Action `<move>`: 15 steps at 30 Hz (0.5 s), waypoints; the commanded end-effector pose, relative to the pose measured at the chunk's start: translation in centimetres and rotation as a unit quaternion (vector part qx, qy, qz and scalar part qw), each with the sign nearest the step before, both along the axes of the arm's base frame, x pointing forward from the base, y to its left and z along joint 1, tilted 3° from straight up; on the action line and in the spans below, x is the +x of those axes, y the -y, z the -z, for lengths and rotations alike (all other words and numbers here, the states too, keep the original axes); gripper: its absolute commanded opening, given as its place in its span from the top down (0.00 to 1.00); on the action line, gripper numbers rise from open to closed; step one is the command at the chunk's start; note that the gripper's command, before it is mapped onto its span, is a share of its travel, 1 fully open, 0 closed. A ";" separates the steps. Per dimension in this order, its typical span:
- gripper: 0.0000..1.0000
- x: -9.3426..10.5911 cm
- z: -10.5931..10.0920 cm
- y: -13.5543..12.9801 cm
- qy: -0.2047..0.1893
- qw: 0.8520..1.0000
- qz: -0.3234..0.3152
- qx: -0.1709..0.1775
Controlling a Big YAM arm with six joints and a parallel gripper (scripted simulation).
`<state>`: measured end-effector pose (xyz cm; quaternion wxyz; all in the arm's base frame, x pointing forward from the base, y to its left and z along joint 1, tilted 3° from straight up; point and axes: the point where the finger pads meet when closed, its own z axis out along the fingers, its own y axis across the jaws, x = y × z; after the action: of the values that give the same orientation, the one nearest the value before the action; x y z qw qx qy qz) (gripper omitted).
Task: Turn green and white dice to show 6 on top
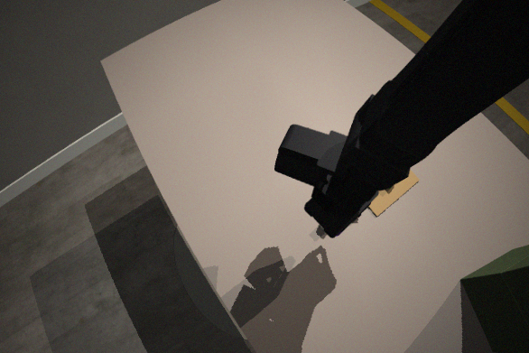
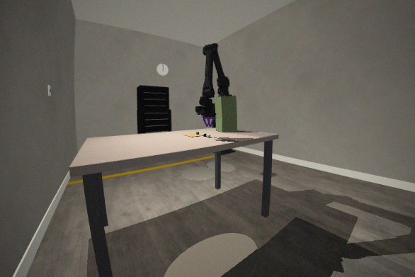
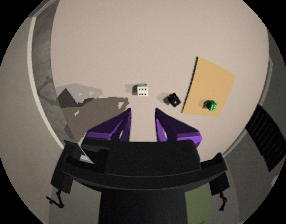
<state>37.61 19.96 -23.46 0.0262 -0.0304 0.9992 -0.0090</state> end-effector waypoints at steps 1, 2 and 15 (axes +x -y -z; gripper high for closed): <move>0.67 0.4 0.3 -1.0 0.007 1.000 -0.010 0.005; 0.67 0.4 0.4 -0.9 0.004 1.000 -0.010 0.003; 0.67 1.0 1.7 -0.9 0.010 1.000 -0.008 0.007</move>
<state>37.96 20.15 -24.49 0.0293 -0.0310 0.9991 -0.0074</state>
